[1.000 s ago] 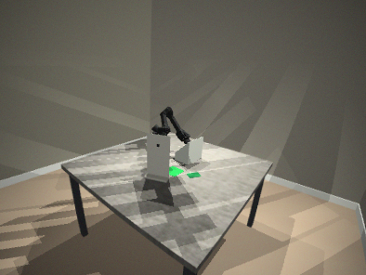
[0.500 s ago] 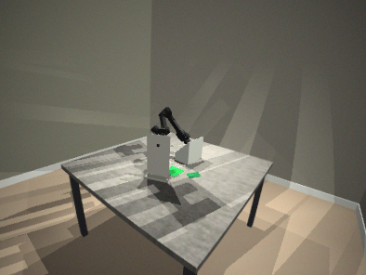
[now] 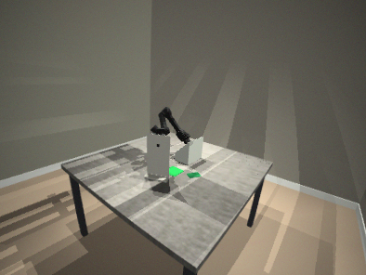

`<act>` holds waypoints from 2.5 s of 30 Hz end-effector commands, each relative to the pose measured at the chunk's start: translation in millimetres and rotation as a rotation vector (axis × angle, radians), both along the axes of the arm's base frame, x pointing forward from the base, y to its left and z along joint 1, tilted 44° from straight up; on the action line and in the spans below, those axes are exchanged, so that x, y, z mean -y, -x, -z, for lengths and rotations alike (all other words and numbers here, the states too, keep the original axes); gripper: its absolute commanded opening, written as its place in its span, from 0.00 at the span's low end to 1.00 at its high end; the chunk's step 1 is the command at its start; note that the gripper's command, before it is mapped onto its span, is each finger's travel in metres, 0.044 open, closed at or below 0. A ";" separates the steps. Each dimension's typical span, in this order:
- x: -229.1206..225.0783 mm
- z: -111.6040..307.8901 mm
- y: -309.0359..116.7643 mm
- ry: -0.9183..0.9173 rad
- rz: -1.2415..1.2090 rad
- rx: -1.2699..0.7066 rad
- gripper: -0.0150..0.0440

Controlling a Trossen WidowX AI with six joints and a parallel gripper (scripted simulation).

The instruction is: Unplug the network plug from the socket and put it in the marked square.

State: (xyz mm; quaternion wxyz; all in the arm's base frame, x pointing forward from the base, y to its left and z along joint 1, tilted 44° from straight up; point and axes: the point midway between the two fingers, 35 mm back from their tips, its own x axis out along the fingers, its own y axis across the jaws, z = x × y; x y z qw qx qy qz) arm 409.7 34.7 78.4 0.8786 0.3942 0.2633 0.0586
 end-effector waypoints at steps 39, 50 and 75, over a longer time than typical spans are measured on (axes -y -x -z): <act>2.2 -3.8 14.0 -0.004 0.007 -0.003 0.25; 2.9 -5.2 19.5 -0.004 0.007 -0.004 0.25; 4.7 -8.6 32.0 -0.004 0.007 -0.004 0.25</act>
